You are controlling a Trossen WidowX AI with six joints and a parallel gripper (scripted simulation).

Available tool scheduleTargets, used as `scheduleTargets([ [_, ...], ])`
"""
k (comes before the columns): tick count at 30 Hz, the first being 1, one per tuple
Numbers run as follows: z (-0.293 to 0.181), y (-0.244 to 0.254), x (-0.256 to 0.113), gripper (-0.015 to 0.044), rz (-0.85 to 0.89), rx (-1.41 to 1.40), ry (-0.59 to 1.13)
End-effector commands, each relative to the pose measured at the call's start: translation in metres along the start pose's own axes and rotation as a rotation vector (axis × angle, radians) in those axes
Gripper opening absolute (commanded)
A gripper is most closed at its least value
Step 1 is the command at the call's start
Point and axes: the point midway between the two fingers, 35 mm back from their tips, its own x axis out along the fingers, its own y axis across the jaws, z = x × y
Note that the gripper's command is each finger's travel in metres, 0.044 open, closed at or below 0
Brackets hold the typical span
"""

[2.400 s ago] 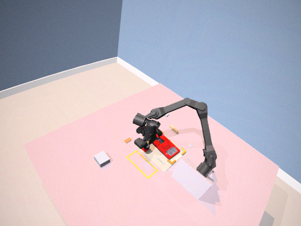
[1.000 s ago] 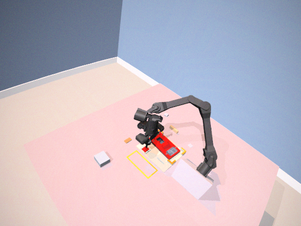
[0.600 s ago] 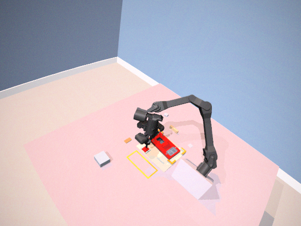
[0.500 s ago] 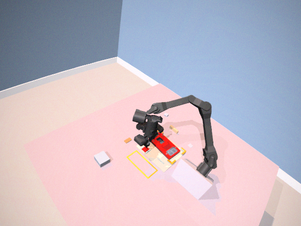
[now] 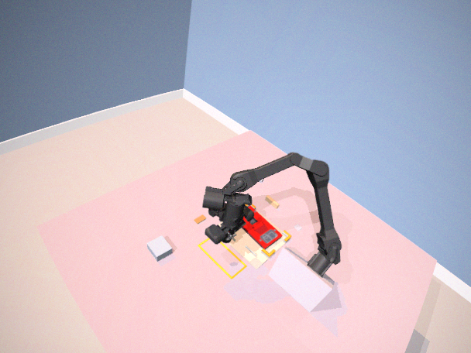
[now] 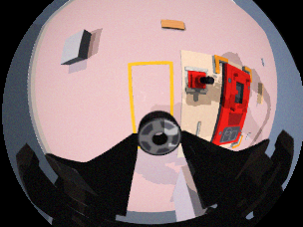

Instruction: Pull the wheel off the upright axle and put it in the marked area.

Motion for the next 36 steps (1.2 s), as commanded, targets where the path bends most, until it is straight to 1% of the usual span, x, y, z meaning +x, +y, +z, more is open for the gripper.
scheduleTargets([
  [1, -0.005, 0.006, 0.002, 0.0000, -0.001, 0.004, 0.004],
  [13, -0.005, 0.007, 0.029, 0.0000, -0.002, 0.004, 0.004],
  [24, -0.005, 0.005, 0.102, 0.0000, -0.005, 0.005, 0.004],
  [29, -0.006, 0.005, 0.107, 0.0000, -0.006, 0.005, 0.004],
  [30, -0.006, 0.004, 0.102, 0.0026, -0.004, 0.011, 0.014],
  [36, -0.006, 0.004, 0.102, 0.0184, -0.004, 0.011, 0.014],
])
